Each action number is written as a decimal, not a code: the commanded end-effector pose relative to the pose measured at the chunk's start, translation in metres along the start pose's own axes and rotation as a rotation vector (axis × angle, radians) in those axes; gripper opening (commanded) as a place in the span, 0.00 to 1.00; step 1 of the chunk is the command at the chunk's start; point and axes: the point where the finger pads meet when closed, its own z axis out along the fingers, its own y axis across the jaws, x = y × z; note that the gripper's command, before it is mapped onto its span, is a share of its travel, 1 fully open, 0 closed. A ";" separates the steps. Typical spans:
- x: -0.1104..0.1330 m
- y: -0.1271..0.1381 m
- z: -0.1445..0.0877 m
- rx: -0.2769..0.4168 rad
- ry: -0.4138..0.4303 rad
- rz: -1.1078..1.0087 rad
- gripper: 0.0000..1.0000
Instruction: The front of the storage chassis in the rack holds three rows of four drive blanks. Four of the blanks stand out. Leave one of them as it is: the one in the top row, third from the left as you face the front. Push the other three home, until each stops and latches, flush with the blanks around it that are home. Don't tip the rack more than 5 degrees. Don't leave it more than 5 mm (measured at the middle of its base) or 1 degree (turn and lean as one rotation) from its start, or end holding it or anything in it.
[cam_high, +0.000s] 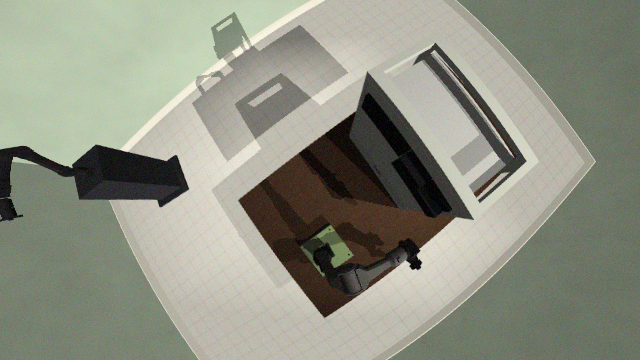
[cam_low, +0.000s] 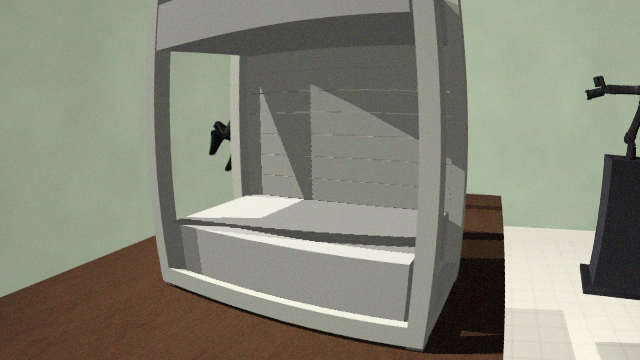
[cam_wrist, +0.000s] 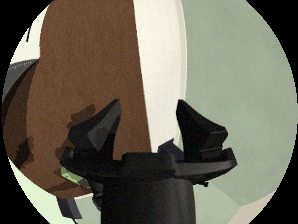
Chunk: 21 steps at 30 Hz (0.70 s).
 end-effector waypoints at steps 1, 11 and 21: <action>0.000 0.000 -0.001 0.002 -0.004 -0.001 1.00; 0.001 0.002 -0.014 0.022 -0.045 -0.025 1.00; 0.005 0.010 -0.047 0.073 -0.154 -0.088 1.00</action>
